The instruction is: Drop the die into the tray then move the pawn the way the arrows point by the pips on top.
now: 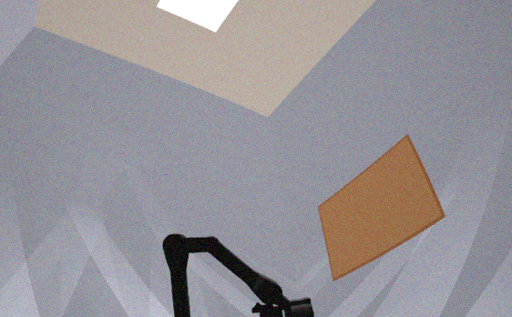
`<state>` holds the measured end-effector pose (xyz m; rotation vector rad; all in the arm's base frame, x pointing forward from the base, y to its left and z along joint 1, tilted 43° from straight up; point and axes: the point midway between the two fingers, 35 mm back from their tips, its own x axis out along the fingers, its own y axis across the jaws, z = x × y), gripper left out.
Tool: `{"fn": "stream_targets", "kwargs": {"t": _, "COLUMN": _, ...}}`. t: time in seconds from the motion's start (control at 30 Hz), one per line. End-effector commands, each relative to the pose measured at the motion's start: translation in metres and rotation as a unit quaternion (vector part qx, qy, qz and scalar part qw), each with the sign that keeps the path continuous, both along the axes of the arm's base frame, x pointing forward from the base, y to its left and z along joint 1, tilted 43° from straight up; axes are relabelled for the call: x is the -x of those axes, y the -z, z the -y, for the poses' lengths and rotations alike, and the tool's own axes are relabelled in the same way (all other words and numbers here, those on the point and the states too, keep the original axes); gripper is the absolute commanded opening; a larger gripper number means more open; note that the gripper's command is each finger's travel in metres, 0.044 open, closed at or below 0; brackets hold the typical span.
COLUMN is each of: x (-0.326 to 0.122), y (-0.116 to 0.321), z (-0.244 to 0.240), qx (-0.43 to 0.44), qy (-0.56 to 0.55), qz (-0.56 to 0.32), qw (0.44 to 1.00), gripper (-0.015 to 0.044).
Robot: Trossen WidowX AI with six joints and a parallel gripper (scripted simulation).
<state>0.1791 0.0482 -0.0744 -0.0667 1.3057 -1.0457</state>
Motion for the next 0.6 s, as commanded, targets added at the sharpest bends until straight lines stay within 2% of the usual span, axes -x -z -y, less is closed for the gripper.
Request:
{"fn": "stream_targets", "kwargs": {"t": 0.0, "x": 0.000, "y": 0.000, "z": 0.001, "qx": 0.001, "qy": -0.003, "qz": -0.001, "qw": 1.000, "gripper": 0.0000}}
{"fn": "stream_targets", "kwargs": {"t": 0.57, "x": -0.017, "y": -0.060, "z": -0.058, "qx": -0.002, "qy": -0.004, "qz": -0.001, "qw": 1.000, "gripper": 0.0000}}
